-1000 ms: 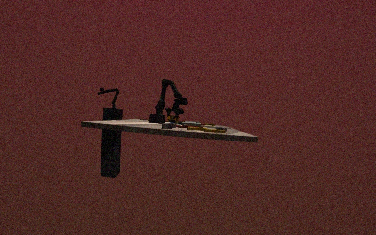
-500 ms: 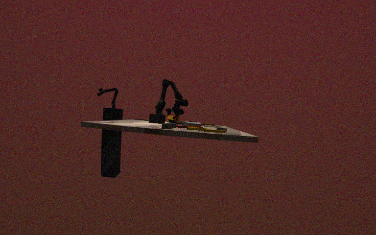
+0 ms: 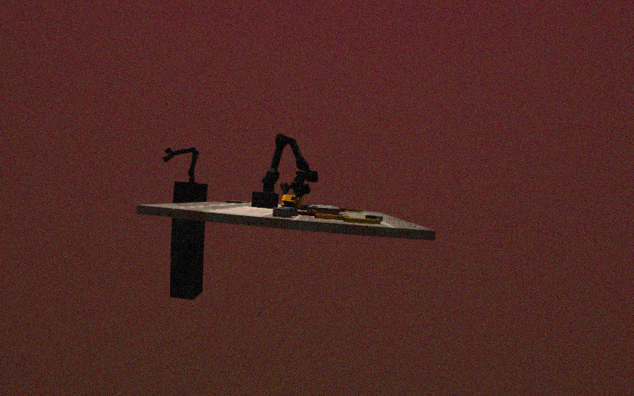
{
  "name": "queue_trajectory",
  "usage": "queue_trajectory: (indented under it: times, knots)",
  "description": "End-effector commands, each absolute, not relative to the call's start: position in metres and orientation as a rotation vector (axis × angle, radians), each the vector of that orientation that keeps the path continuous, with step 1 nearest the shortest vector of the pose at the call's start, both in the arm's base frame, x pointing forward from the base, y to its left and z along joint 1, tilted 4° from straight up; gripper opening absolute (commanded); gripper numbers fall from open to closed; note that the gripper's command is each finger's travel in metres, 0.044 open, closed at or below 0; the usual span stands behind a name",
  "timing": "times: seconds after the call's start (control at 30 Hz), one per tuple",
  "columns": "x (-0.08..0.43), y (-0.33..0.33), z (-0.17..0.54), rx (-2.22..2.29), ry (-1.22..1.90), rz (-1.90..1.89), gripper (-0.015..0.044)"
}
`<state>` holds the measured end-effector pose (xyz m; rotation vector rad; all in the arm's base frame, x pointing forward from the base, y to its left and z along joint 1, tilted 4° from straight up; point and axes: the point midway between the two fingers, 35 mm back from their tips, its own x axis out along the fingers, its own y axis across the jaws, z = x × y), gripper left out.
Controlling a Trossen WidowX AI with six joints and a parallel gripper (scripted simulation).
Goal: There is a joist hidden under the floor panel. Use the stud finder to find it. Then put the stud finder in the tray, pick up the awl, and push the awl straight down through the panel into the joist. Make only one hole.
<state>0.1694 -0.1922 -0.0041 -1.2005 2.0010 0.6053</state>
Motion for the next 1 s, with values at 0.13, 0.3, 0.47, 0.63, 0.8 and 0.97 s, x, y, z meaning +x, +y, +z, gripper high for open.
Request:
queue_trajectory:
  times: [0.13, 0.3, 0.47, 0.63, 0.8, 0.97]
  knots:
    - [0.1687, -0.1918, -0.0058, -1.224, 2.058, 0.573, 0.0]
    - [0.1689, -0.191, -0.0067, -1.244, 2.093, 0.552, 0.0]
    - [0.1693, -0.1902, -0.0074, -1.267, 2.127, 0.528, 0.0]
    - [0.17, -0.1894, -0.0079, -1.293, 2.158, 0.503, 0.0]
    - [0.1698, -0.1891, -0.0084, -1.298, 2.172, 0.496, 0.0]
    - [0.1696, -0.1887, -0.0092, -1.309, 2.199, 0.48, 0.0]
